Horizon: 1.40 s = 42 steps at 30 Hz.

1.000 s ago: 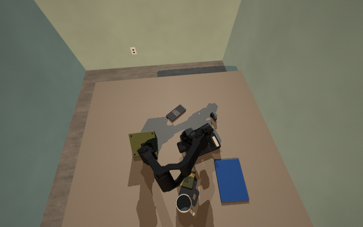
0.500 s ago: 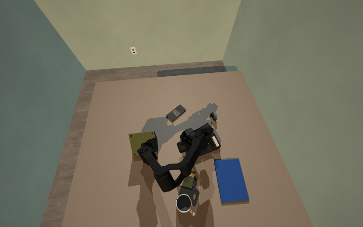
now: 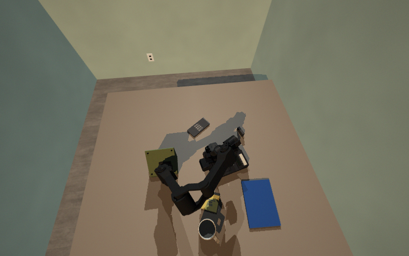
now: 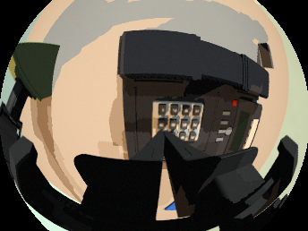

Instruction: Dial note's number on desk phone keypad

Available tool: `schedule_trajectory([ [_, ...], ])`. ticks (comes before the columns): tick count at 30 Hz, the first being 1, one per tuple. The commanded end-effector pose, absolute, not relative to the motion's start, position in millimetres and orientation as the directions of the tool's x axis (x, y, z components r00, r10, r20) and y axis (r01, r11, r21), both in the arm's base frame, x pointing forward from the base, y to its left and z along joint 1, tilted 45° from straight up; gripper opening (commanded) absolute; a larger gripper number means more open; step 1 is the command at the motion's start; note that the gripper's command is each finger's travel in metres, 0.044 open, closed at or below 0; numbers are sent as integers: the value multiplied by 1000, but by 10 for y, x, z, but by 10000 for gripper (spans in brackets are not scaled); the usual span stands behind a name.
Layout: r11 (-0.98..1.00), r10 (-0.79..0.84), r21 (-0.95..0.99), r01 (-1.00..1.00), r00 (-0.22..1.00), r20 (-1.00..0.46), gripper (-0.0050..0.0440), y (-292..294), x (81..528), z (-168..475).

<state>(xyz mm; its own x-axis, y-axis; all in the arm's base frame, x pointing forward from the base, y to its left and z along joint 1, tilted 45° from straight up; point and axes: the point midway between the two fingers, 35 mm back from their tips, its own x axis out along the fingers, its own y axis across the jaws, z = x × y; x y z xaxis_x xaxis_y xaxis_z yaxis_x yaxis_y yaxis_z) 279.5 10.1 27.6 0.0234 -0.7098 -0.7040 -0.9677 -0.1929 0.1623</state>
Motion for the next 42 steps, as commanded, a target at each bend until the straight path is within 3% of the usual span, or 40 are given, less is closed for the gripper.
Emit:
schedule_trajectory([
  [1,-192,-707,158,-969,25,-707,-50,149,2847,251],
  [6,-191,-706,156,-969,25,-708,-50,286,3017,130],
  [42,-191,-706,156,-969,25,-708,-50,88,3024,-69],
])
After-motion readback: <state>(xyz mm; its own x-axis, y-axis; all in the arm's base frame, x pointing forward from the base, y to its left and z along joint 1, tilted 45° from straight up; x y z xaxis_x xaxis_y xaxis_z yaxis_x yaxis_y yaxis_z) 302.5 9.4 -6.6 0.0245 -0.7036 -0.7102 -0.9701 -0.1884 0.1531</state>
